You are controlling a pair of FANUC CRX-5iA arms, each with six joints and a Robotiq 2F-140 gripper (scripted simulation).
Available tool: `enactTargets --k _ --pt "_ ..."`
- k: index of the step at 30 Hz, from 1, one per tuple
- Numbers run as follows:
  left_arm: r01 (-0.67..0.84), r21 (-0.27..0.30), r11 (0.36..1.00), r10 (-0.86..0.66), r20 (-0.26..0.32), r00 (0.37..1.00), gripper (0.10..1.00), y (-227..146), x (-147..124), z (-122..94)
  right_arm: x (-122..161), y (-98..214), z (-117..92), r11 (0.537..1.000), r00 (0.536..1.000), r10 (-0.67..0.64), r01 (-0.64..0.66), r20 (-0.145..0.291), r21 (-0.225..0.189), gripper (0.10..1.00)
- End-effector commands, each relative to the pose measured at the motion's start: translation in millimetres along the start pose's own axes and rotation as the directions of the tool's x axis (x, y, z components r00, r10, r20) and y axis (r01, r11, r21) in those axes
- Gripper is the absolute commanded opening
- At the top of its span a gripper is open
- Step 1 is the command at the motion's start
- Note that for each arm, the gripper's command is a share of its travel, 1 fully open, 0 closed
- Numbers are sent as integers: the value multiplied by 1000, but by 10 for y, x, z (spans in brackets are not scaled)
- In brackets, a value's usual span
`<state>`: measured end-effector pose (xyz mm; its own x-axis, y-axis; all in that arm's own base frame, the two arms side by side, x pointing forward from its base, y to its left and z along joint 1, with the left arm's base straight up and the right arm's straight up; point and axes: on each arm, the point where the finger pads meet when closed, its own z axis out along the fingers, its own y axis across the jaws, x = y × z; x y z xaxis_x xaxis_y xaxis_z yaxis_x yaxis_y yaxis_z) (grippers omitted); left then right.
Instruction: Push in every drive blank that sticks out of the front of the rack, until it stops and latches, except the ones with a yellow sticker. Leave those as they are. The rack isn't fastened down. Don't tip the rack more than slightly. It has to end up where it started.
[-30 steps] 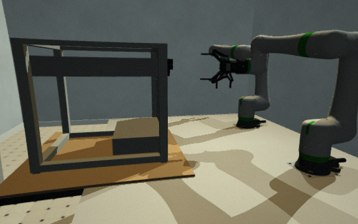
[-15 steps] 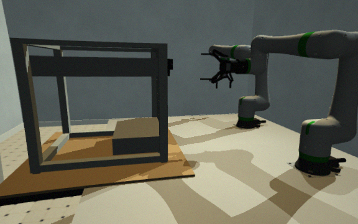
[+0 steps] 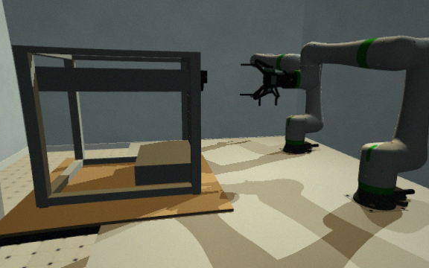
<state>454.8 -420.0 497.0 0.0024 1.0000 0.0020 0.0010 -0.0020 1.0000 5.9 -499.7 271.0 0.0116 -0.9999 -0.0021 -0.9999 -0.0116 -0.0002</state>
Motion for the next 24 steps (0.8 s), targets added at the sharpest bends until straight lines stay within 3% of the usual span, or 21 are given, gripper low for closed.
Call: enactTargets --k 1,11,22,24 --pt "2 -1 1000 -2 0 1000 1000 11 1 0 3 2 -10 1000 1000 0 0 -2 0 1000" --pt "2 -1 1000 -2 0 1000 1000 7 -21 55 3 2 -10 1000 1000 0 0 -2 0 1000" --pt "2 -1 1000 -2 0 1000 1000 -33 -234 584 3 2 -10 1000 1000 0 0 -2 0 1000" --pt "2 -1 1000 -2 0 1000 1000 -33 -234 584 3 2 -10 1000 1000 0 0 -2 0 1000"
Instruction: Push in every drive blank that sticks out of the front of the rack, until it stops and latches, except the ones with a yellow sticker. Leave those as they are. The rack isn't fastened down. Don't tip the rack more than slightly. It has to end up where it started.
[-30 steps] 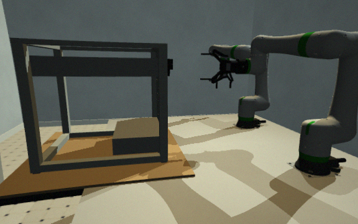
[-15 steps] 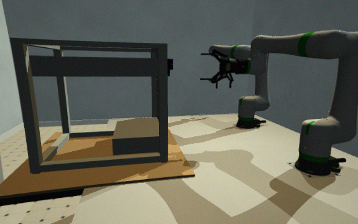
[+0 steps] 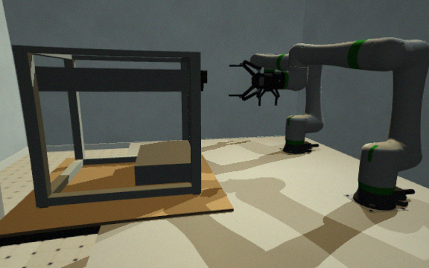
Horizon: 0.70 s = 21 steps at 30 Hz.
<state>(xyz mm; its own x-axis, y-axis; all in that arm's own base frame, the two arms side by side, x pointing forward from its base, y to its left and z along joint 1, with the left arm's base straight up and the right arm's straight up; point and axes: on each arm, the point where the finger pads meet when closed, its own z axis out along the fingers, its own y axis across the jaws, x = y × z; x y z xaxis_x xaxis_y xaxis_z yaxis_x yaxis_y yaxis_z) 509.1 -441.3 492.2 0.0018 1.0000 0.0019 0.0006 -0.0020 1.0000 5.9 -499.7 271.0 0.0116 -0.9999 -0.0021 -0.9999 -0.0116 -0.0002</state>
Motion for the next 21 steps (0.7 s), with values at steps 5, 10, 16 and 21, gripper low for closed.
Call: enactTargets --k 5,10,16,21 --pt "2 -1 1000 -2 0 1000 1000 -2 -107 251 3 2 -10 1000 1000 0 0 -2 0 1000" --pt "2 -1 1000 -2 0 1000 1000 -6 -131 311 3 2 -10 1000 1000 0 0 -2 0 1000" --pt "2 -1 1000 -2 0 1000 1000 -6 -131 312 3 2 -10 1000 1000 0 0 -2 0 1000" --pt "2 -1 1000 -2 0 1000 1000 -6 -131 312 3 2 -10 1000 1000 0 0 -2 0 1000"
